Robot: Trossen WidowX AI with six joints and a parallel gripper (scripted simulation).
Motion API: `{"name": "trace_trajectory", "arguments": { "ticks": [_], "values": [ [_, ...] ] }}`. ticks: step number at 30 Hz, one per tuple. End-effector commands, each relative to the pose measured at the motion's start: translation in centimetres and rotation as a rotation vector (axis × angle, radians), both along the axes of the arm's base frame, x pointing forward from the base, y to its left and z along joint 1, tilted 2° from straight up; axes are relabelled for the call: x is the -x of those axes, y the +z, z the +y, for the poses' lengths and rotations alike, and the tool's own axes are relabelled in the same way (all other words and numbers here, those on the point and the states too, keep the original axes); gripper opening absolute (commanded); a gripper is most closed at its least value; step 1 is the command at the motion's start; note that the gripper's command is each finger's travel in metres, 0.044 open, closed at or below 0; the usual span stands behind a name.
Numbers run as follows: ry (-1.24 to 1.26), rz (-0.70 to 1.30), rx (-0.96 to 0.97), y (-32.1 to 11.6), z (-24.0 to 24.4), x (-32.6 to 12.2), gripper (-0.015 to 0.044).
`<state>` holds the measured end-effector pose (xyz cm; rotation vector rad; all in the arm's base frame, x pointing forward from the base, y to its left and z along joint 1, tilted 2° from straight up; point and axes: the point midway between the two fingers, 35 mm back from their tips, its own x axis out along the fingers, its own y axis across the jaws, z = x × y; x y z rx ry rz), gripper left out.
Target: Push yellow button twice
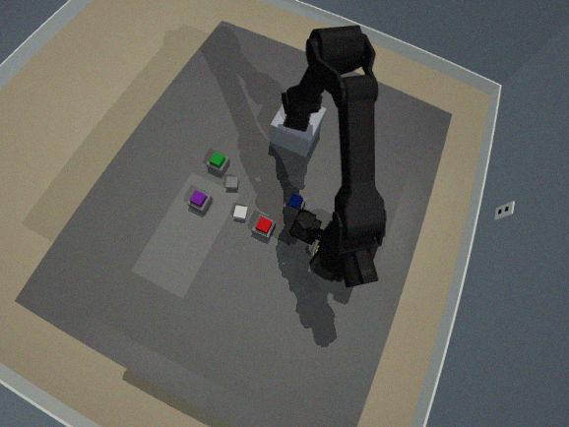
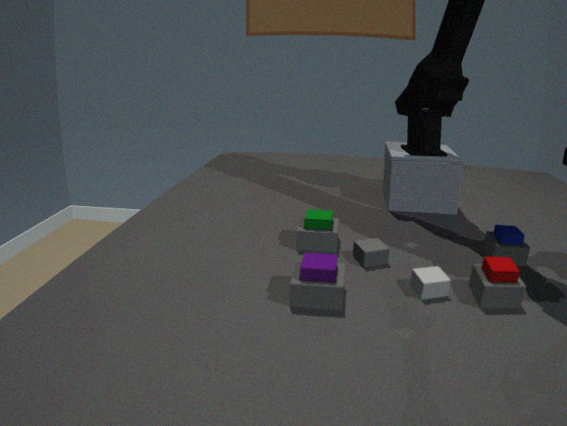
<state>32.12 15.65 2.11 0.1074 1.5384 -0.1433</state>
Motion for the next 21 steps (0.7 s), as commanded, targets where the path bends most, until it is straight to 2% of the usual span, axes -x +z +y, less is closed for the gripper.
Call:
{"name": "trace_trajectory", "arguments": {
  "ticks": [1, 4, 21],
  "values": [
    [-0.007, -0.014, -0.012, -0.28, 0.17, -0.29, 0.0085],
    [-0.007, -0.014, -0.012, -0.28, 0.17, -0.29, 0.0020],
    [-0.007, -0.014, -0.012, -1.17, 0.17, -0.35, 0.0020]
  ]
}}
